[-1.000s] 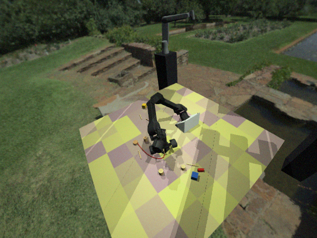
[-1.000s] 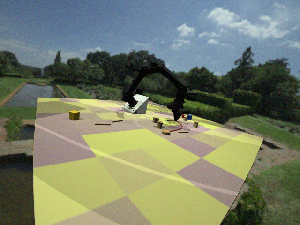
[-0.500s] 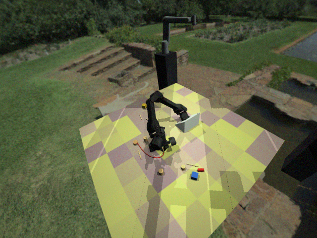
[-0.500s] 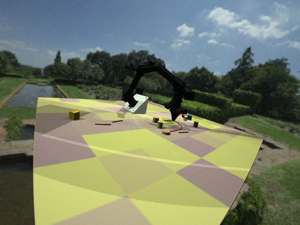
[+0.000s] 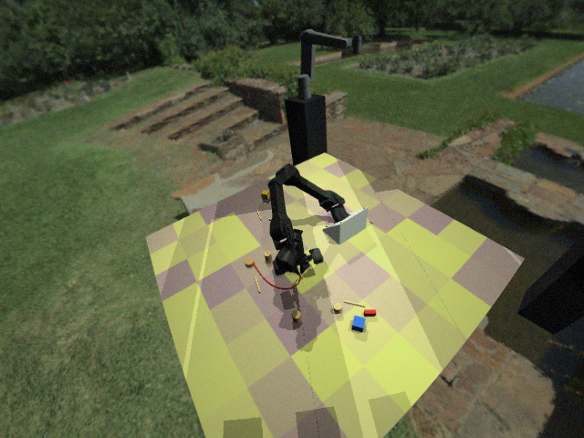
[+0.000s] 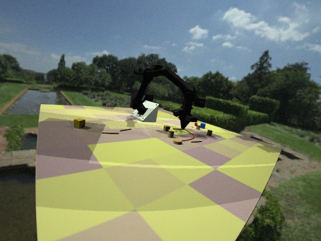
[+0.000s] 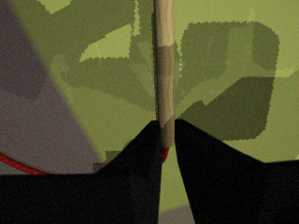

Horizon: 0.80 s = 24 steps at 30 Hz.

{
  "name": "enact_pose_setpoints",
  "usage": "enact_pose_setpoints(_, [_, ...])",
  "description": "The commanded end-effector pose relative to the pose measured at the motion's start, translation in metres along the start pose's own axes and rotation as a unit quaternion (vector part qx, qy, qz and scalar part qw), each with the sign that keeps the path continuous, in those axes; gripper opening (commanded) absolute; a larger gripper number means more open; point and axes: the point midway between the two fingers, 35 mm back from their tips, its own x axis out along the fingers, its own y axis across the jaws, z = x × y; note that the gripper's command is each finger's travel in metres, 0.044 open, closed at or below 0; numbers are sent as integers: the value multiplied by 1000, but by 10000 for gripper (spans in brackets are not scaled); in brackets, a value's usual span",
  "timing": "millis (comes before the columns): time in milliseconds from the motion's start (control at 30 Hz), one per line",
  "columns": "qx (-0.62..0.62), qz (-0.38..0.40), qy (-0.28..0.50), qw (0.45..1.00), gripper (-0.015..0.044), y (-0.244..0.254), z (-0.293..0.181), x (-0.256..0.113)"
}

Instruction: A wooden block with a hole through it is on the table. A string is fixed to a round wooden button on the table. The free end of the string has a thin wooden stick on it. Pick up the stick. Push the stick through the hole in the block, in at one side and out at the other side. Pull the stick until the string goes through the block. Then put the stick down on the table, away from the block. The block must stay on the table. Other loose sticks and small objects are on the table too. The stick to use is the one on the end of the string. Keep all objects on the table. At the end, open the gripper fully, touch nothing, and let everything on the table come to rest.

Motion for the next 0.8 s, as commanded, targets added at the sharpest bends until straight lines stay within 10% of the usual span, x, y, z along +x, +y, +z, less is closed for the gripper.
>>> enact_pose_setpoints(0, [0, 2, 0, 1000, 0, 0, 6, 0])
enact_pose_setpoints(767, [-1, 2, 0, 1000, 0, -2, 32, 1])
